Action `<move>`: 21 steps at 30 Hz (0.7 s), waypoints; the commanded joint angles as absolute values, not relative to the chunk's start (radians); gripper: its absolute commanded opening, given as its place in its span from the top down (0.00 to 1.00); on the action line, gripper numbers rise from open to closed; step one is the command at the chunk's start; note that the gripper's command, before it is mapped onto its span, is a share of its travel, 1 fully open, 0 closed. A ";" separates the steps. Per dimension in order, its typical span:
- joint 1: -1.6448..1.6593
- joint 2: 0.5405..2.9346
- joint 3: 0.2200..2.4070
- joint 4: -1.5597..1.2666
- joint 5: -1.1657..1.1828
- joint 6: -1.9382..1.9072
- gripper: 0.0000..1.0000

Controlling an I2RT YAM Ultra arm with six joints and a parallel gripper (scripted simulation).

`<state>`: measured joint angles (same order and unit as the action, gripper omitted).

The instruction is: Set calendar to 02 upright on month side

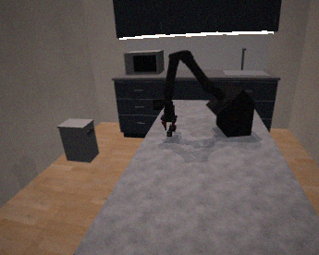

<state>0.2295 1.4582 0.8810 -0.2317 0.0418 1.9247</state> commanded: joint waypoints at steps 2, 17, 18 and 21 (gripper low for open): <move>0.229 1.453 0.884 -0.231 0.043 1.924 0.53; 0.228 1.477 0.886 -0.209 0.043 1.923 0.53; 0.228 1.483 0.887 -0.204 0.042 1.923 0.53; 0.227 1.503 0.889 -0.186 0.042 1.923 0.53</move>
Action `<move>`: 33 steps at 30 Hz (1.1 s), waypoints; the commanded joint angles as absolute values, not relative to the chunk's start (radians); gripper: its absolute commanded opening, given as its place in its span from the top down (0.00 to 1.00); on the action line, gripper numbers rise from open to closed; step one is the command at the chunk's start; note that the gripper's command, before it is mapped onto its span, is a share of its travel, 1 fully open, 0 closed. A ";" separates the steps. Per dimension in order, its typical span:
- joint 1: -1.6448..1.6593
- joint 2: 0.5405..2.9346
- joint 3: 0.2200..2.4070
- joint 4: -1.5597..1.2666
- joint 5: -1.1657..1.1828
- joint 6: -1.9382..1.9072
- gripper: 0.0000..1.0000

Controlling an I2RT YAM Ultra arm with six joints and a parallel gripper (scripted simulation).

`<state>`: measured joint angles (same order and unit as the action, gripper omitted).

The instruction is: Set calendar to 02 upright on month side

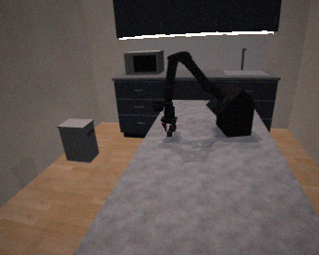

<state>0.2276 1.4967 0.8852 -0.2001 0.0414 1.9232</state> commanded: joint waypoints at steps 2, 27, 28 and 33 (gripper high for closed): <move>0.226 1.517 0.891 -0.174 0.041 1.922 0.53; 0.225 1.567 0.898 -0.132 0.040 1.921 0.53; 0.225 1.567 0.898 -0.132 0.040 1.921 0.53; 0.225 1.567 0.898 -0.132 0.040 1.921 0.53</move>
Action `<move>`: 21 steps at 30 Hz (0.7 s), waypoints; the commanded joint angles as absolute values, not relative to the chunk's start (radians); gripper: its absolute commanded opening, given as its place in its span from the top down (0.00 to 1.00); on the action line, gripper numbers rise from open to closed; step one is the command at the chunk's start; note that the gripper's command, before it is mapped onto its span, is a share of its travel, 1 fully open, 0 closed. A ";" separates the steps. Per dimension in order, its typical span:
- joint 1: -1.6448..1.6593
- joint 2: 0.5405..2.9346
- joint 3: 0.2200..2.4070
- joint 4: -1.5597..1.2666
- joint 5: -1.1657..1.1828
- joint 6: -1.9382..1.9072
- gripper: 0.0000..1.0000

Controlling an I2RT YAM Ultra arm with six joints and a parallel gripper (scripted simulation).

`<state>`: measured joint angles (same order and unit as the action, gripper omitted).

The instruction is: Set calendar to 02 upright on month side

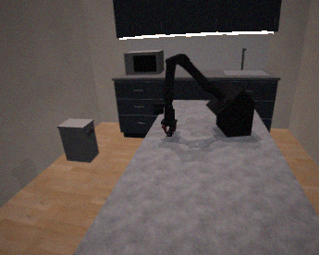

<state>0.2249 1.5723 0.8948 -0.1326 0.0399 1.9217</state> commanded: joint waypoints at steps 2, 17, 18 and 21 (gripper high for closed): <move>0.225 1.567 0.898 -0.132 0.040 1.921 0.53; 0.225 1.567 0.898 -0.132 0.040 1.921 0.53; 0.225 1.567 0.898 -0.132 0.040 1.921 0.53; 0.225 1.567 0.898 -0.132 0.040 1.921 0.73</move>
<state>0.2249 1.5723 0.8948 -0.1326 0.0399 1.9213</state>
